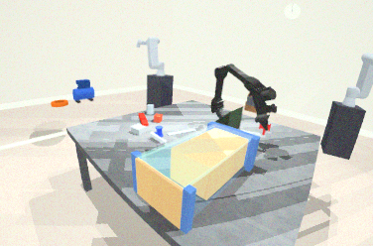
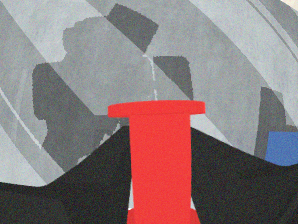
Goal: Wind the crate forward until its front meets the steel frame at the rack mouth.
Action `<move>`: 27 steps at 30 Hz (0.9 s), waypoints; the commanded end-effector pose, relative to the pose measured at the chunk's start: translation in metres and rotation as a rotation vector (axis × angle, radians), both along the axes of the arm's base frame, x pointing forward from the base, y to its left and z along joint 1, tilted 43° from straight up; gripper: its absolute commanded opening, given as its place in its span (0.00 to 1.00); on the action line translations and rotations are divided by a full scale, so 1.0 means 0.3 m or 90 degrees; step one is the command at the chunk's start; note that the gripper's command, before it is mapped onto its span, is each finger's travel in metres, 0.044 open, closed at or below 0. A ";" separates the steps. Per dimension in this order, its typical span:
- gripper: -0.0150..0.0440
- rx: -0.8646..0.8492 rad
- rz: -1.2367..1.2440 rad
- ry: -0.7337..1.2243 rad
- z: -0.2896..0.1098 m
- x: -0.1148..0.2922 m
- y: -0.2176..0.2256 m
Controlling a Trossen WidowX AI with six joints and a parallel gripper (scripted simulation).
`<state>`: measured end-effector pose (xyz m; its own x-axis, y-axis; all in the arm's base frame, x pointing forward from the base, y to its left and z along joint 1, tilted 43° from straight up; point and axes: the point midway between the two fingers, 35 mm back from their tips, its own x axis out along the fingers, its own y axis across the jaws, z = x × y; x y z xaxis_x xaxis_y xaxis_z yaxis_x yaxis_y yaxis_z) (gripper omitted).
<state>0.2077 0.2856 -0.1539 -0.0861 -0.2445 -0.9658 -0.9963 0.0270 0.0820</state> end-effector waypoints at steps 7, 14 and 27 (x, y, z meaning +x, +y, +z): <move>0.25 -0.012 0.002 0.021 0.018 -0.085 -0.025; 0.25 -0.012 0.002 0.021 0.031 -0.112 -0.035; 0.25 -0.013 0.002 0.022 0.055 -0.155 -0.059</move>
